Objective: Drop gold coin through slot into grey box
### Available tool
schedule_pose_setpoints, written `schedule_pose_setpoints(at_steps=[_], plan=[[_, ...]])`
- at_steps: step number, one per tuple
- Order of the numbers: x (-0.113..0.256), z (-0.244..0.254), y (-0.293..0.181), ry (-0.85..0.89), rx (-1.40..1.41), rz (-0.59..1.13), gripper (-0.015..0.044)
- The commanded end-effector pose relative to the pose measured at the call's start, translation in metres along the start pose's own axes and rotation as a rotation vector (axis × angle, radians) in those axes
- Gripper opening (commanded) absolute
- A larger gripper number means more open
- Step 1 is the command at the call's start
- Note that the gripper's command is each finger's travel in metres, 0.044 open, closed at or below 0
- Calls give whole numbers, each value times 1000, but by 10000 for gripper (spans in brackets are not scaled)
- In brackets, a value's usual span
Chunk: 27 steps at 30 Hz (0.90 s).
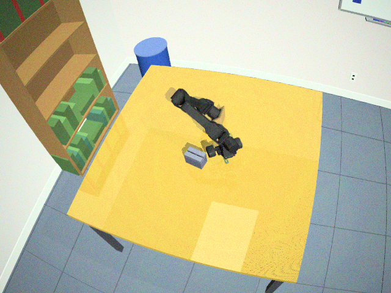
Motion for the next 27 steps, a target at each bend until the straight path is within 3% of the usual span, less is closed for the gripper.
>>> schedule_pose_setpoints(at_steps=[1, 15, 27], plan=[[-1, 0, 0, -4, 4, -2, 0], [2, 0, -1, 10, -16, -11, 0], [30, 0, 2, 21, -27, -19, 0]])
Point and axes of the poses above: the point midway between the two fingers, 35 mm back from their tips, its own x axis back along the fingers, its own z axis across the jaws, y = z × x, the point moved 9 cm from there along x, back along the fingers, and after that the axes turned 3 degrees about x, right-handed, at the moved point
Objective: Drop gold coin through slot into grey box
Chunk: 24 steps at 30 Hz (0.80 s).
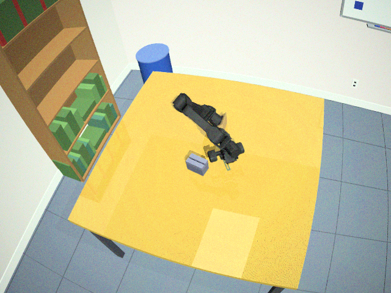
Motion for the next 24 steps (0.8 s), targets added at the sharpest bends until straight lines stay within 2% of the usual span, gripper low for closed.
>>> schedule_pose_setpoints(at_steps=[1, 24], plan=[[14, 1, 2, 4, -5, -12, 0], [72, 2, 1, -15, 25, 3, 0]])
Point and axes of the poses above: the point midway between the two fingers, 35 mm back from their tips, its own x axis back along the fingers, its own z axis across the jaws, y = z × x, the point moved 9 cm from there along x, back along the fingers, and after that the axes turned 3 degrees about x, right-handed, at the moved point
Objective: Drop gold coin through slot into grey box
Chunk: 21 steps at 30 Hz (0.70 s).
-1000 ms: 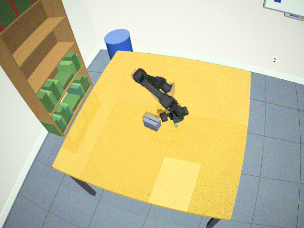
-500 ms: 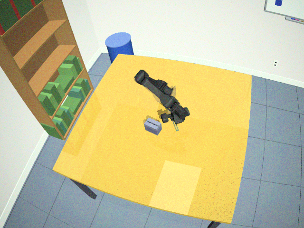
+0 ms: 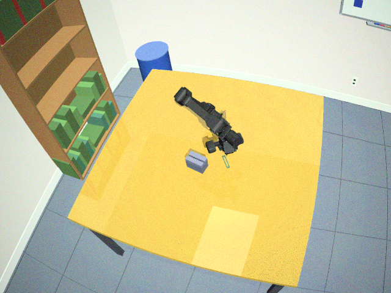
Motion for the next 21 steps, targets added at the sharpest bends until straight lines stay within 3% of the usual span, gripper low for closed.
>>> schedule_pose_setpoints(at_steps=[1, 6, 21], plan=[[13, 1, -1, -1, 1, -4, 0], [15, 0, -1, -2, 52, -4, 0], [15, -4, 0, -3, 558, -3, 0]])
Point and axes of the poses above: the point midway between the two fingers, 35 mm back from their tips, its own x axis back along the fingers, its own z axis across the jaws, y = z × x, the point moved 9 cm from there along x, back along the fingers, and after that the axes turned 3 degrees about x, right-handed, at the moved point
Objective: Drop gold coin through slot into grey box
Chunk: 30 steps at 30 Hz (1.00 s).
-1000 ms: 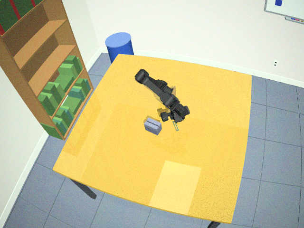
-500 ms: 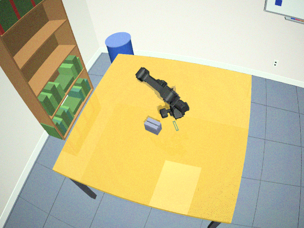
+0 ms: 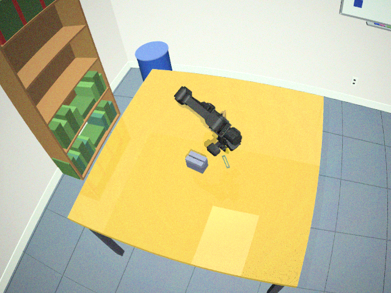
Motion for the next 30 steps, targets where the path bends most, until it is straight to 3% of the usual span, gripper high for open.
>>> schedule_pose_setpoints(at_steps=[1, 7, 30], plan=[[1, -2, 0, -1, 144, -1, 0], [1, -3, -1, -1, 295, -1, 0], [3, -39, -22, 0, 298, -8, 0]])
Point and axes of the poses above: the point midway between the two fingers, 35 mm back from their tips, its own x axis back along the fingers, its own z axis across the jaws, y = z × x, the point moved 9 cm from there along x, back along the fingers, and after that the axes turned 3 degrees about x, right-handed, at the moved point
